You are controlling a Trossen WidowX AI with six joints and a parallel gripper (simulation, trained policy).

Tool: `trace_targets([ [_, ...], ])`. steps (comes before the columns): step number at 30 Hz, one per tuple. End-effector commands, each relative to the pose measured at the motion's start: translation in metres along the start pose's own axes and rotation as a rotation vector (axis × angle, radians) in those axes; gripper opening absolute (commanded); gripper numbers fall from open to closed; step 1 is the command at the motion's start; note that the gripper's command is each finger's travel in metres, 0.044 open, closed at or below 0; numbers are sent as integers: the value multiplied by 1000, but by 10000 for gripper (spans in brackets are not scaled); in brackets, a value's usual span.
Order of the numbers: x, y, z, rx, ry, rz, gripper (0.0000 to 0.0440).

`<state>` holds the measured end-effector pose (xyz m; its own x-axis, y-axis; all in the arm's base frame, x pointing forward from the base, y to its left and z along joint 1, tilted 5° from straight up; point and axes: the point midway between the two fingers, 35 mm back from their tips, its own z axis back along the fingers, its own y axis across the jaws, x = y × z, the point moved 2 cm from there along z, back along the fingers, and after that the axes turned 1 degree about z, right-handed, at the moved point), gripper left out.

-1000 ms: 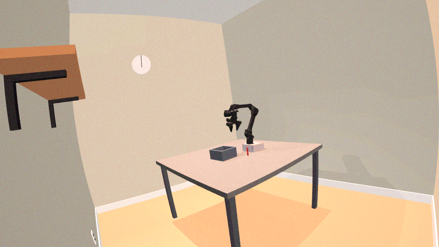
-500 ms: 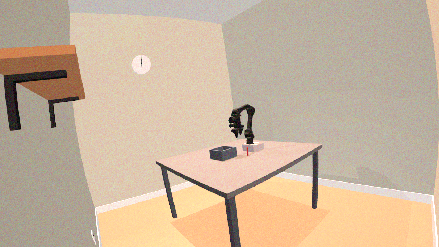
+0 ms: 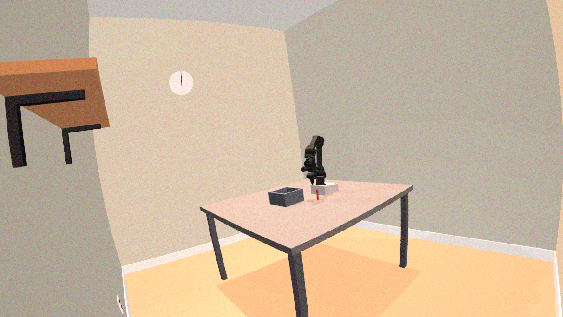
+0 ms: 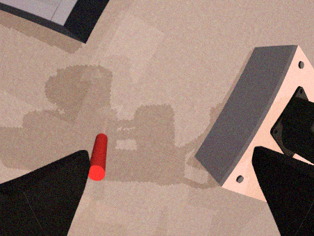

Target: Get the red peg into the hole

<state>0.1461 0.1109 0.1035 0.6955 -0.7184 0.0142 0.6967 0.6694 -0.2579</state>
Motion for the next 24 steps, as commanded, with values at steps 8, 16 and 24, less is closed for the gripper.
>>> trace_targets([
  [8, -29, 24, -40, 25, -17, 85, 440],
  [16, -37, 41, -73, 80, -38, 137, 440],
  [24, -37, 55, -100, 120, -50, 185, 403],
])
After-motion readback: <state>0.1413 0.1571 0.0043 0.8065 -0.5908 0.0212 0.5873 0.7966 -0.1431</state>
